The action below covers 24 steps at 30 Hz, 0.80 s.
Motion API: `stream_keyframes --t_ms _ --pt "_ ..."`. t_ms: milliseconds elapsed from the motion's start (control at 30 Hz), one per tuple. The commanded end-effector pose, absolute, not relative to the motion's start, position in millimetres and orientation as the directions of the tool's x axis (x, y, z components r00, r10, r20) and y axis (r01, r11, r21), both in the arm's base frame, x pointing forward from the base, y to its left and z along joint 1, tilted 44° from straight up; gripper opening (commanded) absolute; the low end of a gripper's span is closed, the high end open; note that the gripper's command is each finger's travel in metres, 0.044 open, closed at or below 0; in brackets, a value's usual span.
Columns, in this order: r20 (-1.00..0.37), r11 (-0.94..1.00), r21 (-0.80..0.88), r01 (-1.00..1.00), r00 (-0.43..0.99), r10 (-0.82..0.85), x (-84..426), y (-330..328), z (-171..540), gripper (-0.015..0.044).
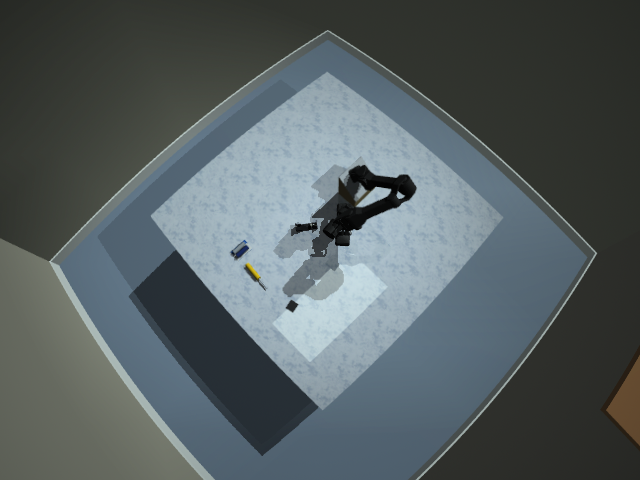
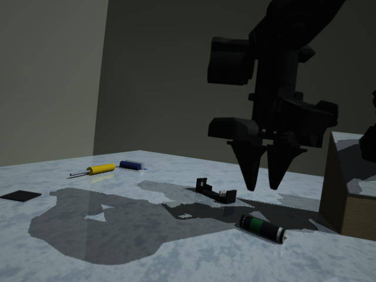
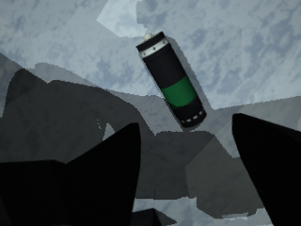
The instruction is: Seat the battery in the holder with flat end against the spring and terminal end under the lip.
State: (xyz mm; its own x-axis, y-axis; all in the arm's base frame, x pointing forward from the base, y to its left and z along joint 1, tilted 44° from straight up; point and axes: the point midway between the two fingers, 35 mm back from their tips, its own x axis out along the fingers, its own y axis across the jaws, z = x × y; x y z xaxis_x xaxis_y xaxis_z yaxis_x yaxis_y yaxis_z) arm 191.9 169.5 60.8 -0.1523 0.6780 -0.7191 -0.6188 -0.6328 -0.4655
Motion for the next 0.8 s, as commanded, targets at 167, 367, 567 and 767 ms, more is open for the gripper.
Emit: stream_keyframes --t_ms 167,367,567,767 --pt "-0.715 -0.725 -0.639 -0.257 -0.147 0.683 182 181 52 0.0227" --pt "-0.715 -0.725 -0.639 -0.257 -0.147 0.683 182 181 52 0.0227" --pt "-0.716 -0.725 -0.639 -0.257 -0.147 0.682 181 186 47 0.0227" --pt "-0.717 -0.726 -0.638 -0.256 -0.148 0.682 180 192 40 0.0227"
